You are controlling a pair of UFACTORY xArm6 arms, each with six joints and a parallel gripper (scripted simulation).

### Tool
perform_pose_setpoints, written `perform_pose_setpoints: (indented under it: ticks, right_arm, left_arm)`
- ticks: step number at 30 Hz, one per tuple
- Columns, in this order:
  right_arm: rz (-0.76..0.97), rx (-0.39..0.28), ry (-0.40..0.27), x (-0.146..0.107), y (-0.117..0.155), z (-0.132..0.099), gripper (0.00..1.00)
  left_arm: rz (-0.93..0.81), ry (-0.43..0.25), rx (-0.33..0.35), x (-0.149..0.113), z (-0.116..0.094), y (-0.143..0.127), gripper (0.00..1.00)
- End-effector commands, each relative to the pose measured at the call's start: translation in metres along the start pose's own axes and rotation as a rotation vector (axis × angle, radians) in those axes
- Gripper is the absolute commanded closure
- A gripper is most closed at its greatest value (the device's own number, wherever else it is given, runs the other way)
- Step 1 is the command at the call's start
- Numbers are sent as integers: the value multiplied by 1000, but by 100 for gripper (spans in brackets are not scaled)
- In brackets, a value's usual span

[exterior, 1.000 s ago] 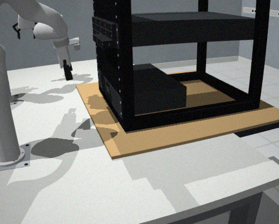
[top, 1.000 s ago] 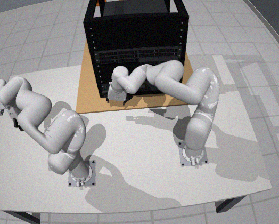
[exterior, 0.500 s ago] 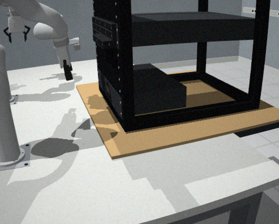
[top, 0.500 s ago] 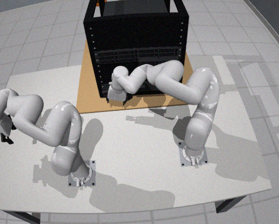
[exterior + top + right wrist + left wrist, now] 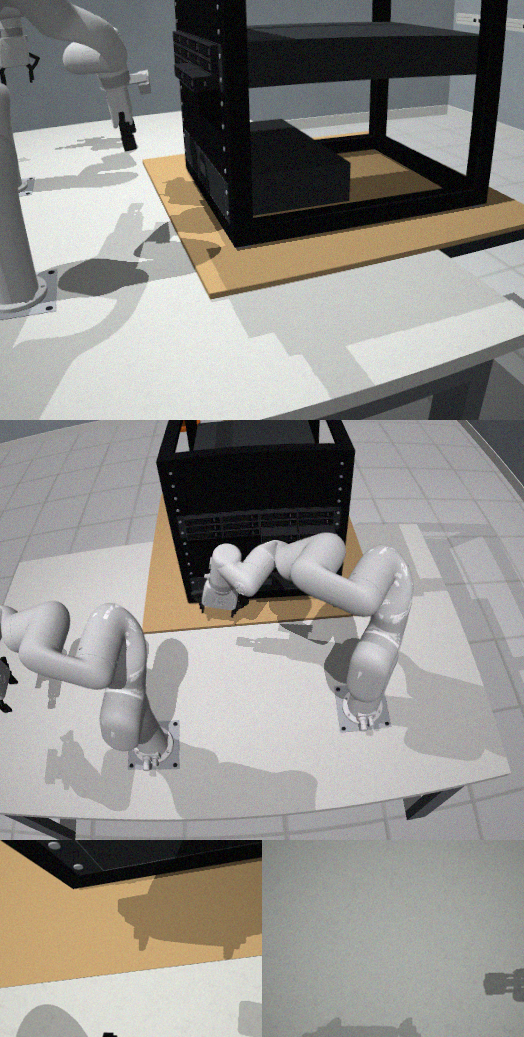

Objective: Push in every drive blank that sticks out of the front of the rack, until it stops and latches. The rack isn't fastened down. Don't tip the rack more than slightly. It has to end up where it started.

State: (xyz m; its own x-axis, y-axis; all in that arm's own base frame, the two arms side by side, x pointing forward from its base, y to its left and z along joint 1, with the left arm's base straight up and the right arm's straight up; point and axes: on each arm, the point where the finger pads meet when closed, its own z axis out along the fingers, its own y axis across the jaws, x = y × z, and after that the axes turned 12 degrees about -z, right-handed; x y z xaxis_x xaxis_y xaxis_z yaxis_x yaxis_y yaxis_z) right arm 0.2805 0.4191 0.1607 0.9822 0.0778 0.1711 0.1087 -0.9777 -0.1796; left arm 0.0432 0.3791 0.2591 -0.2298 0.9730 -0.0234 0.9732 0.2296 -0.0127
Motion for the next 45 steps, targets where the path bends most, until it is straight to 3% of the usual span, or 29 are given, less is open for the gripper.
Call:
perform_pose_setpoints:
  ticks: [1,18,45]
  right_arm:
    - [0,4,3,1,-2,-2,0]
    - [0,4,3,1,-2,-2,0]
    - [0,4,3,1,-2,-2,0]
  left_arm:
    - [6,9,-6,11,2,-11,0]
    - [16,22,-12,29,8,-37,0]
    - [17,24,-13,31,9,-39,0]
